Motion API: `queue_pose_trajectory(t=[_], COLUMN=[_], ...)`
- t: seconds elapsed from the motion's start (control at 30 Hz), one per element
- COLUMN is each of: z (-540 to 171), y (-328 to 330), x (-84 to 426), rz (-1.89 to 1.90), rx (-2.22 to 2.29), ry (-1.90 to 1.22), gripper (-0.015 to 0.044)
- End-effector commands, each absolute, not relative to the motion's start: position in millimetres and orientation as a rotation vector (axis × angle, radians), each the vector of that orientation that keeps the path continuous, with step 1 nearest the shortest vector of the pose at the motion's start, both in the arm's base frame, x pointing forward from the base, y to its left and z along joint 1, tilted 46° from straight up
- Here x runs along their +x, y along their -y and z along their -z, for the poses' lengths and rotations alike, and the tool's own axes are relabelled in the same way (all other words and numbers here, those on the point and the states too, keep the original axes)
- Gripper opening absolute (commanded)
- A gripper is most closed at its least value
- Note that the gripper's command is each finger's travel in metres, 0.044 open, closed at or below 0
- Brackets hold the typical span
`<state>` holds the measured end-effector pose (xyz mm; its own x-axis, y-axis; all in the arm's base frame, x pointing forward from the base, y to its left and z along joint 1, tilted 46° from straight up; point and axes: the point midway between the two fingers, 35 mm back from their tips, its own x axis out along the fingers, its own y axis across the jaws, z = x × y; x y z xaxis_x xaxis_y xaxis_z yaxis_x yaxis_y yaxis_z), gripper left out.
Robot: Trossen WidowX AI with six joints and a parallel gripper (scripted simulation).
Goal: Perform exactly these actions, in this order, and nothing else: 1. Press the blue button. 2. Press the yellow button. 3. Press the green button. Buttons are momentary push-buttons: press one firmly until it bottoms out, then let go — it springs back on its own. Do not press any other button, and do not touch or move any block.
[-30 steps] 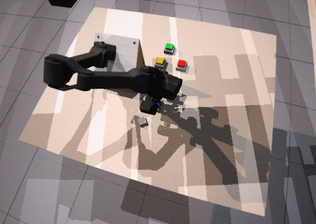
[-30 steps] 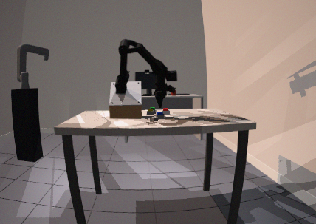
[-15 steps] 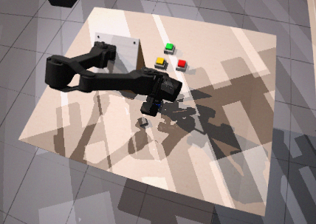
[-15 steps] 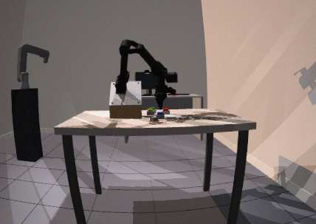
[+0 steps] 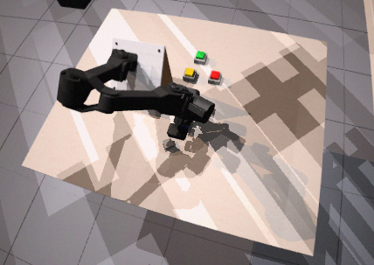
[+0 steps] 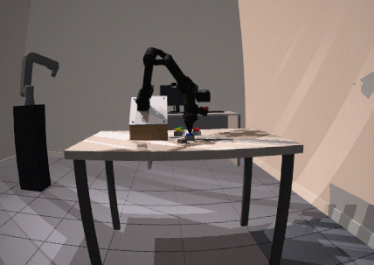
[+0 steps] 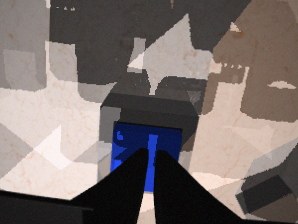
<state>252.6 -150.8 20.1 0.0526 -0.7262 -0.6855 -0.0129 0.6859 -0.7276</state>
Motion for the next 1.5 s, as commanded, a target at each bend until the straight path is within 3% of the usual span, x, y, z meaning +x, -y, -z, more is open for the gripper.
queue_pose_trajectory(t=[0.0, 0.57, 1.1, 1.47], z=[-15, -19, -81, -55], y=[152, 151, 83, 55], x=[249, 252, 246, 253], rz=[0.597, 0.606, 0.593, 0.564], rx=[-0.66, -0.659, -0.656, -0.645], ry=[-1.445, -1.434, -1.445, -1.434], gripper=[0.002, 0.002, 0.002, 0.002])
